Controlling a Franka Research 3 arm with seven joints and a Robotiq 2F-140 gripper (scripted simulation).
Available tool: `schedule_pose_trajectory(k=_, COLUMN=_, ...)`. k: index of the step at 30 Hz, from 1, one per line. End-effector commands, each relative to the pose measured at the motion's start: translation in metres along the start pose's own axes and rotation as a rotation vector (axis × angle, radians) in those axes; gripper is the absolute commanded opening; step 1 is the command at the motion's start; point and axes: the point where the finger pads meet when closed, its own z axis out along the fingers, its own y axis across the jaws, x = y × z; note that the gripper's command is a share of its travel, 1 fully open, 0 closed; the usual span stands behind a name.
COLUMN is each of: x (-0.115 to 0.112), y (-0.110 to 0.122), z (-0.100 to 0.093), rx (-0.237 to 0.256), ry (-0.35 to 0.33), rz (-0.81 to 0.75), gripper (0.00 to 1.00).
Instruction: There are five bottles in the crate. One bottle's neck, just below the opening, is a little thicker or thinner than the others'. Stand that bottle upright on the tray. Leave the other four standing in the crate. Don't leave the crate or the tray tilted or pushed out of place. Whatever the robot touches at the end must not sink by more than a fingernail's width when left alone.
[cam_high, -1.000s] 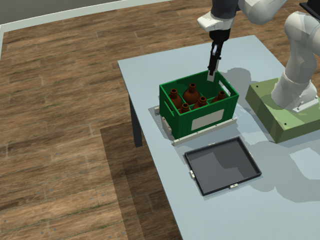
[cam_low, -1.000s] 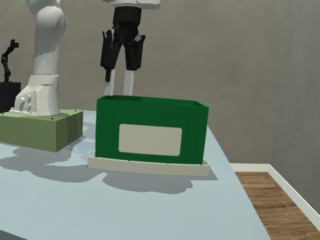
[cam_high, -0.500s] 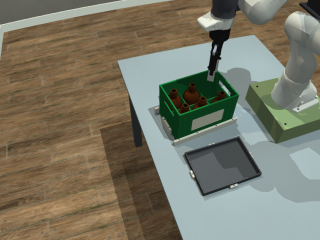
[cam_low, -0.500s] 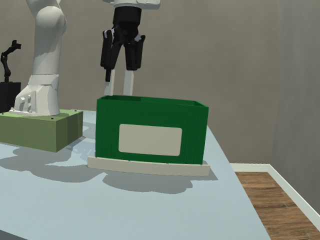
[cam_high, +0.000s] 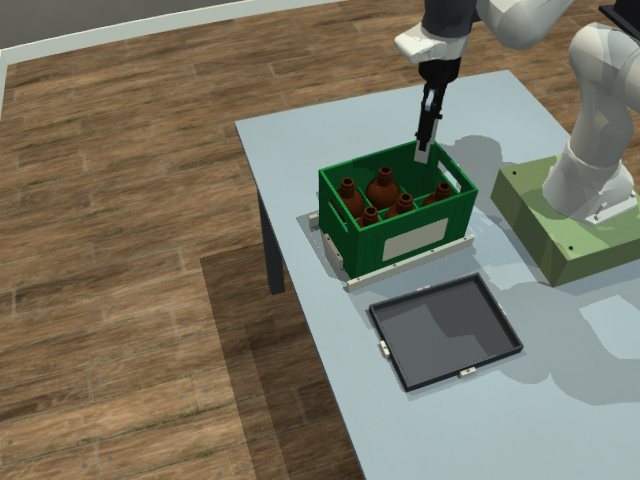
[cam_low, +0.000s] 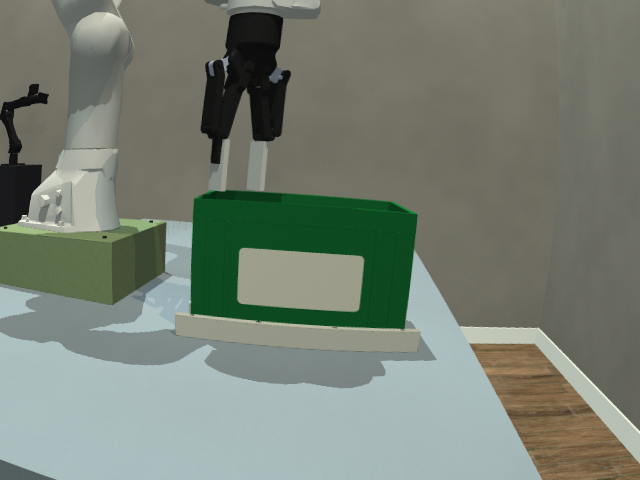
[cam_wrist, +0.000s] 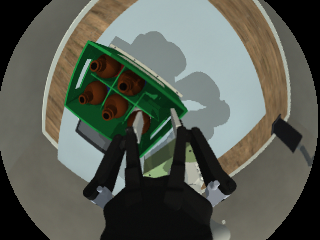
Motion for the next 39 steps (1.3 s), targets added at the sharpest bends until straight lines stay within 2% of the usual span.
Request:
schedule_pose_trajectory(k=1, x=0.0, y=0.0, z=0.001, rx=-0.001, ry=0.001, rz=-0.009, gripper=0.44)
schedule_pose_trajectory(k=12, x=0.0, y=0.0, z=0.006, rx=-0.001, ry=0.001, rz=-0.009, gripper=0.44)
schedule_pose_trajectory(k=39, x=0.0, y=0.0, z=0.034, rx=-0.001, ry=0.001, rz=-0.009, gripper=0.44)
